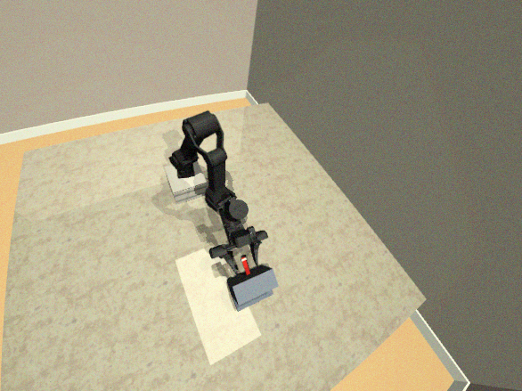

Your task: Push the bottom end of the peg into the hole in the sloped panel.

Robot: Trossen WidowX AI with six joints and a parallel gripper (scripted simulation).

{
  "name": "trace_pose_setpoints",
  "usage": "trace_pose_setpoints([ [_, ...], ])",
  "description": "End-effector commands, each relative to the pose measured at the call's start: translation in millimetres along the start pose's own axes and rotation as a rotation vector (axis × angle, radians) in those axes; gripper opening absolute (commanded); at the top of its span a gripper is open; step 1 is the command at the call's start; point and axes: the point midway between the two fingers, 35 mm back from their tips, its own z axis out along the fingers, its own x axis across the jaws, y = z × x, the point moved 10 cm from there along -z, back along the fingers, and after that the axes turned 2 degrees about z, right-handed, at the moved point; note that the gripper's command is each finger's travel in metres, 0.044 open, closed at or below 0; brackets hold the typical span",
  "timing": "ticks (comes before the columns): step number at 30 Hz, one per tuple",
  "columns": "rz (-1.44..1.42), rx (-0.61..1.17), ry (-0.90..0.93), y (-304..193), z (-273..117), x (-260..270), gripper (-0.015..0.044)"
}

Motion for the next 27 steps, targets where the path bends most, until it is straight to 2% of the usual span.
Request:
trace_pose_setpoints([
  [1,0.000,0.000,-0.001,0,-2,0,0.0420],
  [2,0.000,0.000,-0.001,0,-3,0,0.0440],
  [27,-0.001,0.001,0.003,4,-34,3,0.0440],
])
